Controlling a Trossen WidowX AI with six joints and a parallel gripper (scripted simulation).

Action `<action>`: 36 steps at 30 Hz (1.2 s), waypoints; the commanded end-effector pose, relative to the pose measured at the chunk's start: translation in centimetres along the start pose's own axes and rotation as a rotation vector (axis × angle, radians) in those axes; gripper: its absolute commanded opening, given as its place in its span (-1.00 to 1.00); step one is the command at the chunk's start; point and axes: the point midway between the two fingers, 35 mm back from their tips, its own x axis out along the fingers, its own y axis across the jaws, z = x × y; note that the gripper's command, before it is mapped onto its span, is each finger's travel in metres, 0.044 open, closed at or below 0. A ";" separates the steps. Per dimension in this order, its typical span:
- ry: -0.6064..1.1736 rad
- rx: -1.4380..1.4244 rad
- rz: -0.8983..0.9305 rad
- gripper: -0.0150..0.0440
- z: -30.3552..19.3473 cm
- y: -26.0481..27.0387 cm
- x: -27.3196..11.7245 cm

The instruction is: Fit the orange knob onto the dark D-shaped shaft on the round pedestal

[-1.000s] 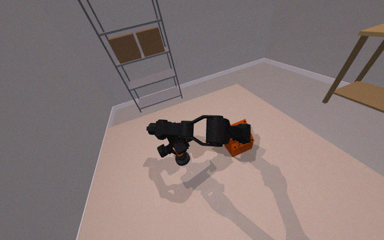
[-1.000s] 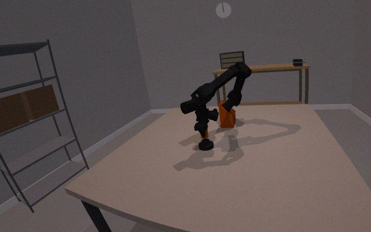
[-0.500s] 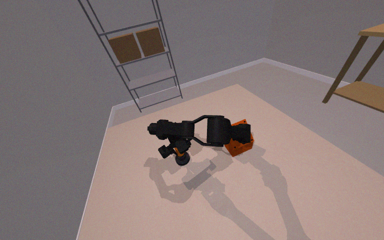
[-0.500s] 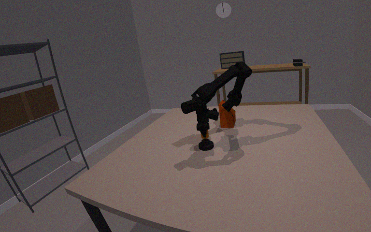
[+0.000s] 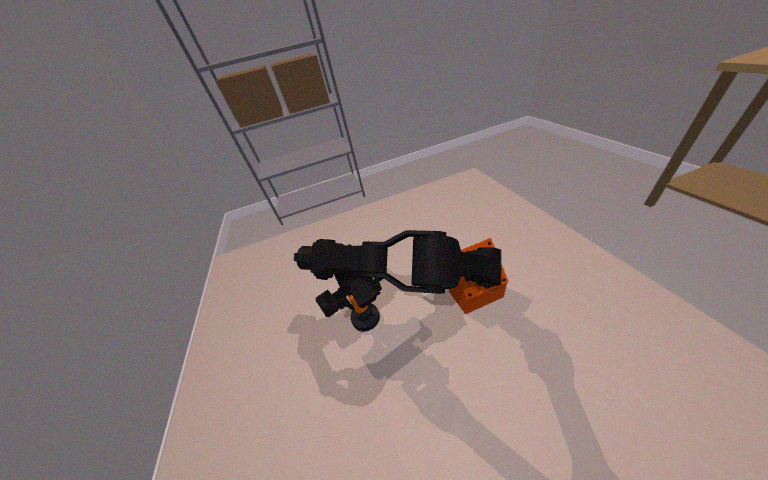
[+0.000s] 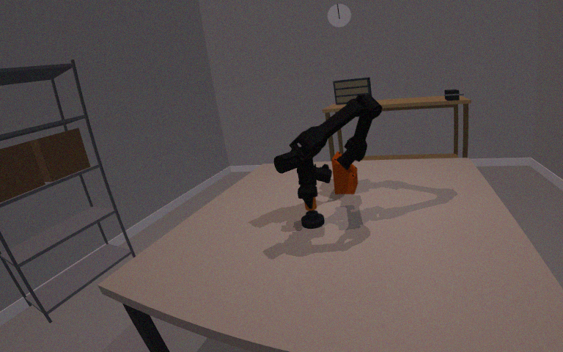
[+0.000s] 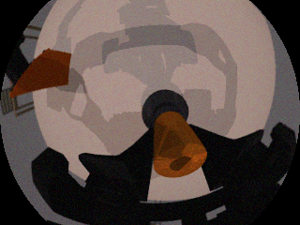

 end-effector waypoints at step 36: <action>0.007 -0.219 -0.005 -0.49 0.1 0.2 0.0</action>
